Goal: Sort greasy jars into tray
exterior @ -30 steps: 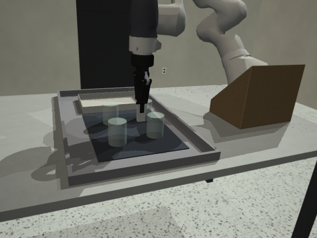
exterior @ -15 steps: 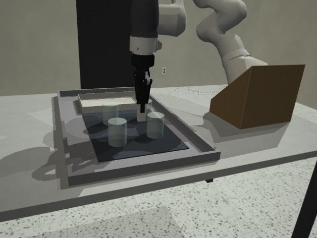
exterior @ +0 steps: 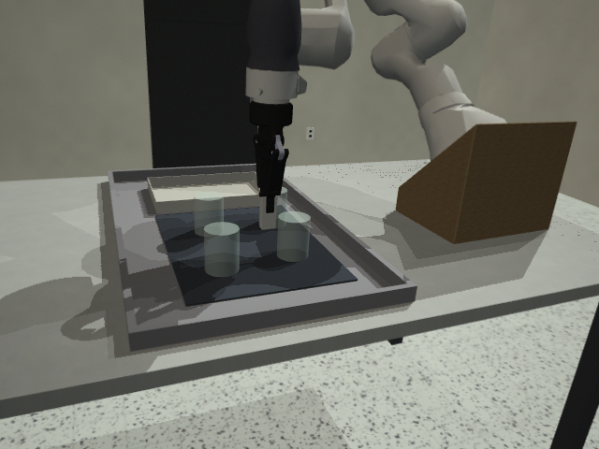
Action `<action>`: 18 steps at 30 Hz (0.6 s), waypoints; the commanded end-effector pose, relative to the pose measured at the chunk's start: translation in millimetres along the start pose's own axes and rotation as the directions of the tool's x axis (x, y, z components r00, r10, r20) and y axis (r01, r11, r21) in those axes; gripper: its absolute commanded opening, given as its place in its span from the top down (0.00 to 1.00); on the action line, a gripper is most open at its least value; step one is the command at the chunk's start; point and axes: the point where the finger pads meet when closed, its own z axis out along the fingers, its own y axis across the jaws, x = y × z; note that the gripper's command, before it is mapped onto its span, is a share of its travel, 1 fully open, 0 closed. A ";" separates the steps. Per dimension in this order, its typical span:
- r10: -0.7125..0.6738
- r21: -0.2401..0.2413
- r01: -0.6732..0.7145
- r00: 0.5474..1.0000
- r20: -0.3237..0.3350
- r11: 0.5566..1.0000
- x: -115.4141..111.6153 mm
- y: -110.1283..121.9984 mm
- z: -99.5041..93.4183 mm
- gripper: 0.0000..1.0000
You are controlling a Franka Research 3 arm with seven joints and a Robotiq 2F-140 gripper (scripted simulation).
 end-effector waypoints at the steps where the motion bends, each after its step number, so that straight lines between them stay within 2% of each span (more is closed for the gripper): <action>1: 0.003 -0.001 -0.003 1.000 0.004 1.000 0.1 0.4 -0.6 1.00; 18: 0.003 -0.001 -0.003 1.000 0.004 1.000 2.1 0.4 -0.6 1.00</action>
